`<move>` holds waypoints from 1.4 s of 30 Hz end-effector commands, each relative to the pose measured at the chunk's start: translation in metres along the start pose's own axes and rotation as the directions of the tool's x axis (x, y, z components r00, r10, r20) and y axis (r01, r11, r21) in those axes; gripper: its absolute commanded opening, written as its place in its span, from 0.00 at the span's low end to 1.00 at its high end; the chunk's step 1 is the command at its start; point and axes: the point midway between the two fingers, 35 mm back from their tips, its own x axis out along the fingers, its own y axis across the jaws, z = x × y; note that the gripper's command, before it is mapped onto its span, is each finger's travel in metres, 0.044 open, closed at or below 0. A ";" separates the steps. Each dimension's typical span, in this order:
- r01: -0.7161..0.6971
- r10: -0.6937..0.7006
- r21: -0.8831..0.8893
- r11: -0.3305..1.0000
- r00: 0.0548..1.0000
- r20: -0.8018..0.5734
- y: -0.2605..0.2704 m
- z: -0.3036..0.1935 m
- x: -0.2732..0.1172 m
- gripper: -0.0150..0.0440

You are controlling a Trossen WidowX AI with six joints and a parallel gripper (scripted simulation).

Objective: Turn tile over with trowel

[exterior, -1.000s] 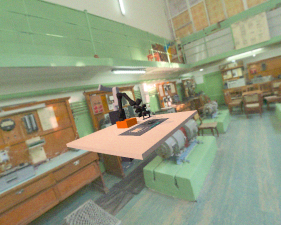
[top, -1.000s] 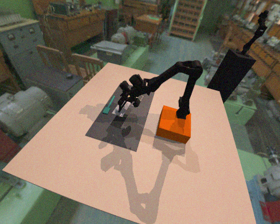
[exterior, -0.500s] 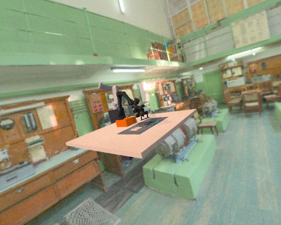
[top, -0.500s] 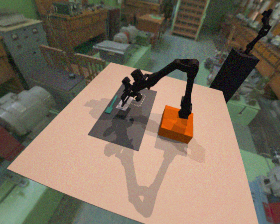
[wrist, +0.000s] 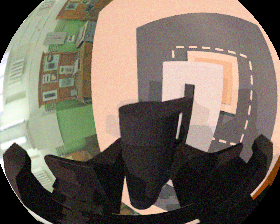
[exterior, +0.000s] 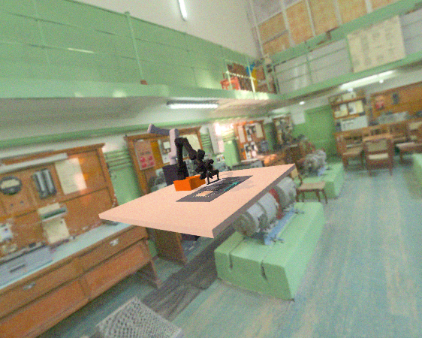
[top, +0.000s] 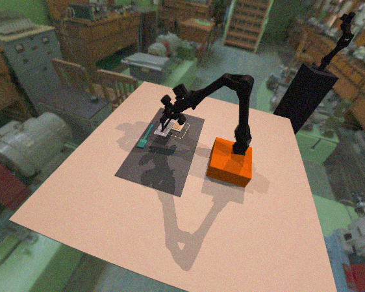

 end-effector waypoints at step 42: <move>-0.073 0.073 0.011 0.997 0.997 -0.007 -0.038 0.231 -0.002 0.25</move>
